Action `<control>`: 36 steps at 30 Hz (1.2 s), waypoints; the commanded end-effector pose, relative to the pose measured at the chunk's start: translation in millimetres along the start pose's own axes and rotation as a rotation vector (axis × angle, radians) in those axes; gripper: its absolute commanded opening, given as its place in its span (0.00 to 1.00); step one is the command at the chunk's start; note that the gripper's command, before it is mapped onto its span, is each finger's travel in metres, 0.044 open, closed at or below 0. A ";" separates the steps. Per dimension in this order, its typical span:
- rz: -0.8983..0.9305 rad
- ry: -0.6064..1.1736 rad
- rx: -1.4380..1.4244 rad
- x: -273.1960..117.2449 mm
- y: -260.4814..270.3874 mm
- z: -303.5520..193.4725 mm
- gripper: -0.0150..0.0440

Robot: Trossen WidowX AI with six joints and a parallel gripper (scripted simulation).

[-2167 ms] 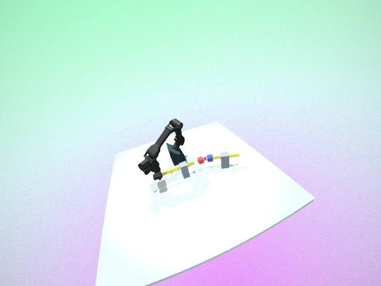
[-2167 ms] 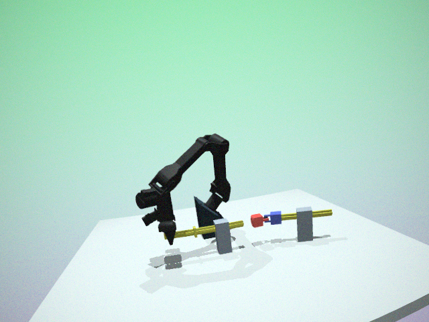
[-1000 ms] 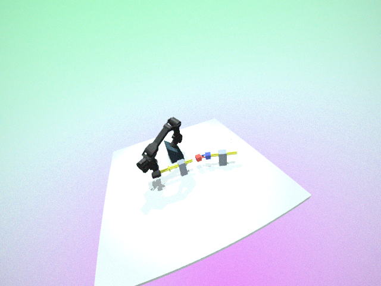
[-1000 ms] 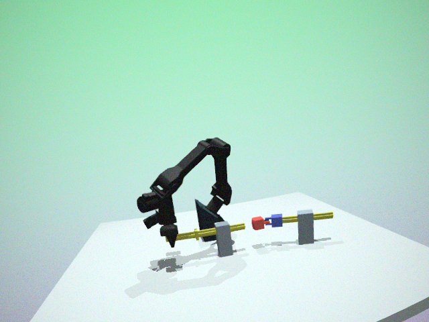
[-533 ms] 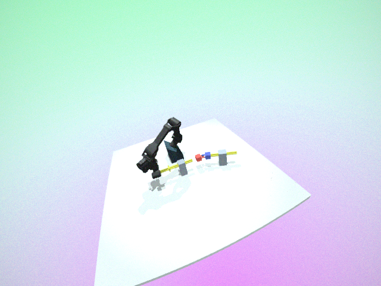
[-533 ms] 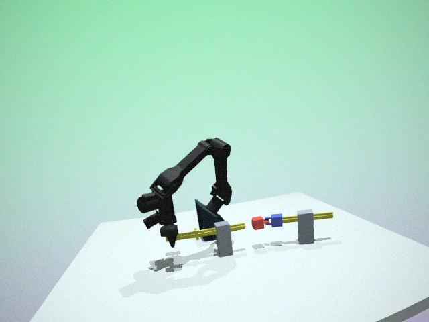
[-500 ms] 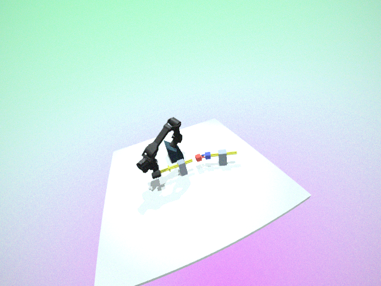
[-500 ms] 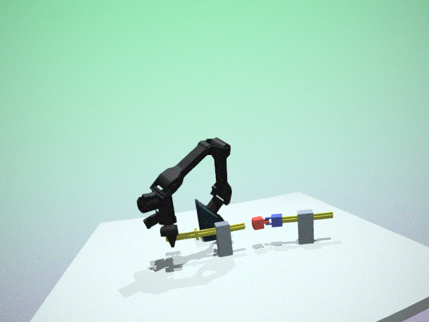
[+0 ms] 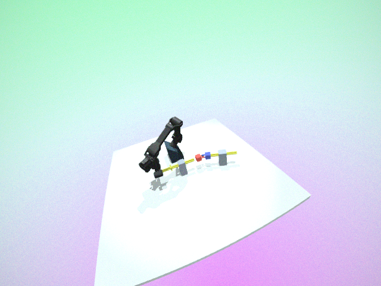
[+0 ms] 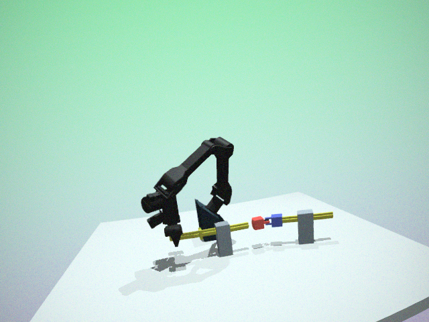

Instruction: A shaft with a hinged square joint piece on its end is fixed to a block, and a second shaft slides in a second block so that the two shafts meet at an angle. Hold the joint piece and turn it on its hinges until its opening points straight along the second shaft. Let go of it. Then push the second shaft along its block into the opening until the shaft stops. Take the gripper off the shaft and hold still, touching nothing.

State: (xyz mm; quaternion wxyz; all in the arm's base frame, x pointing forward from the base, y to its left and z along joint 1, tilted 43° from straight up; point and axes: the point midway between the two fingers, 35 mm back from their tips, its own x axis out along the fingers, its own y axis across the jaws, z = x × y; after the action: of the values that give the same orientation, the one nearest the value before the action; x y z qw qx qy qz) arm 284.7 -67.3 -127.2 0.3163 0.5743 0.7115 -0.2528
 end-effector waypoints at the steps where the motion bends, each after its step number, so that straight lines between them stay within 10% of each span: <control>1: -0.004 0.003 0.005 0.8 -0.1 -8.7 0.25; 36: -0.006 0.007 0.005 1.3 0.1 -58.1 0.25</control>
State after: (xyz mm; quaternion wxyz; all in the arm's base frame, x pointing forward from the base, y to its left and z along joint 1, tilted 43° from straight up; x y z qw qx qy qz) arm 276.3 -28.0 -91.5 0.3135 0.5714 0.7144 -0.2545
